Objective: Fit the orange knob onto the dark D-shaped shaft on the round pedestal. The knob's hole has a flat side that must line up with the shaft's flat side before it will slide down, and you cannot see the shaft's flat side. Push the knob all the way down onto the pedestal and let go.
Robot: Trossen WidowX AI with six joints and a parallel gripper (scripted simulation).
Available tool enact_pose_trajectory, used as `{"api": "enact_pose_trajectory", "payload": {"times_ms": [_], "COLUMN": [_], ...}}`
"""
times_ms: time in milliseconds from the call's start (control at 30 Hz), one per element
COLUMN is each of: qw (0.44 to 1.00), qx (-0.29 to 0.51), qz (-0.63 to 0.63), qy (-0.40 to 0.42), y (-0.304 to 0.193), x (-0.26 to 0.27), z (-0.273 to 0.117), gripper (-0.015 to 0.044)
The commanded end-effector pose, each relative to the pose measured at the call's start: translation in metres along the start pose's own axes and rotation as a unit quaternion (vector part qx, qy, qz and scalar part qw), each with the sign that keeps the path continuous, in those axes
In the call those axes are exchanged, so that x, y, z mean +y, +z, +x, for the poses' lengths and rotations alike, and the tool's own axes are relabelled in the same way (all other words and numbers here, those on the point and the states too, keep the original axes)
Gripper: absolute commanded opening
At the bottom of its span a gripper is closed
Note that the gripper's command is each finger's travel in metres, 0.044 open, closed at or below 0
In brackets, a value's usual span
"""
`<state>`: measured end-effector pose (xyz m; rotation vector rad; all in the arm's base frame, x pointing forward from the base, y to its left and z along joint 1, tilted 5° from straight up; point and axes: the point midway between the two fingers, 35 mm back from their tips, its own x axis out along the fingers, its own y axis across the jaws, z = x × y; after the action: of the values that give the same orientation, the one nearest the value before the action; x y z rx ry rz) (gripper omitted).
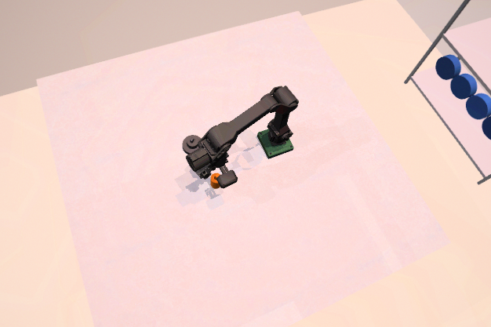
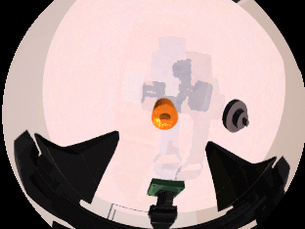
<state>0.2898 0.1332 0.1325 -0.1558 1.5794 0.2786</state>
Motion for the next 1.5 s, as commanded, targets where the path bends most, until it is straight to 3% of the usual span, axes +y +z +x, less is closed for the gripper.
{"api": "enact_pose_trajectory", "payload": {"times_ms": [0, 467, 1467], "qw": [1.0, 1.0, 1.0], "qx": [0.0, 0.0, 0.0], "qz": [0.021, 0.021, 0.021], "qy": [-0.002, -0.002, -0.002], "y": [0.0, 0.0, 0.002], "x": [0.0, -0.002, -0.002], "z": [0.0, 0.048, 0.092], "gripper": [0.044, 0.044, 0.044]}}
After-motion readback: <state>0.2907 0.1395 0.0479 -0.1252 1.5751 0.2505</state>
